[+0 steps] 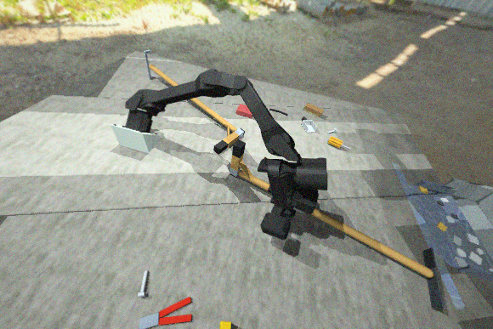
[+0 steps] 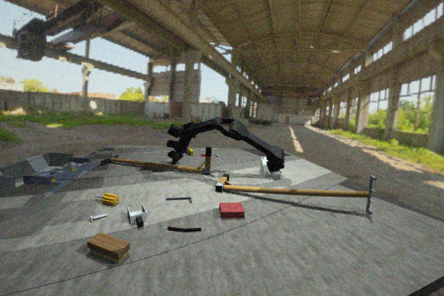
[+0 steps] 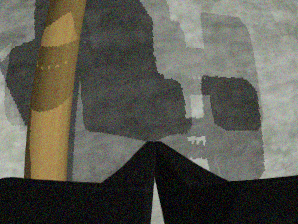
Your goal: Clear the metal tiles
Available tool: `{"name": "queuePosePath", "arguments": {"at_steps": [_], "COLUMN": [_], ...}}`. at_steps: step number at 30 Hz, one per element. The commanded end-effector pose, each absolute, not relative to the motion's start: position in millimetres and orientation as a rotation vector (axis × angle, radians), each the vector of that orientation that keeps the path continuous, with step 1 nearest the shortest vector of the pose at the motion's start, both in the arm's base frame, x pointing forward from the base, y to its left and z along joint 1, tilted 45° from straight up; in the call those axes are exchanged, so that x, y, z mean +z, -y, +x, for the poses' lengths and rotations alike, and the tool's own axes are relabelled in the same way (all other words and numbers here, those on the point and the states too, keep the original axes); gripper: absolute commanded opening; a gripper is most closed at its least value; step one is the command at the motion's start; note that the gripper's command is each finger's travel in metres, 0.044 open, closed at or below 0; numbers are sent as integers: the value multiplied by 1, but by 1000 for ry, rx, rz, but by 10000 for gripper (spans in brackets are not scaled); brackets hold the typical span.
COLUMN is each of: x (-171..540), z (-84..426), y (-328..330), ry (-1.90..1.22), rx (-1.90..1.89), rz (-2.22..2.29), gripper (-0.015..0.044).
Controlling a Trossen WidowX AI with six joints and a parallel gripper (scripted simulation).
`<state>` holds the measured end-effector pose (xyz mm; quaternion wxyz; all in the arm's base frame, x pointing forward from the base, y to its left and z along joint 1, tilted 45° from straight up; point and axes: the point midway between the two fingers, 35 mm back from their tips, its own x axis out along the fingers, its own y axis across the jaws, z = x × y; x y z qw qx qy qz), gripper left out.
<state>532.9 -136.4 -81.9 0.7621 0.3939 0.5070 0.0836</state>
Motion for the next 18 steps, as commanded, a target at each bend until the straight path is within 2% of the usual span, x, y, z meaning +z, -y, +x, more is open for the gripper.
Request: {"name": "queuePosePath", "arguments": {"at_steps": [1,18], "x": [-80,-69], "z": [534,540], "y": [133,122], "ry": [-1105,-1106], "rx": [179,179], "rz": [860,861], "gripper": [0,0]}}
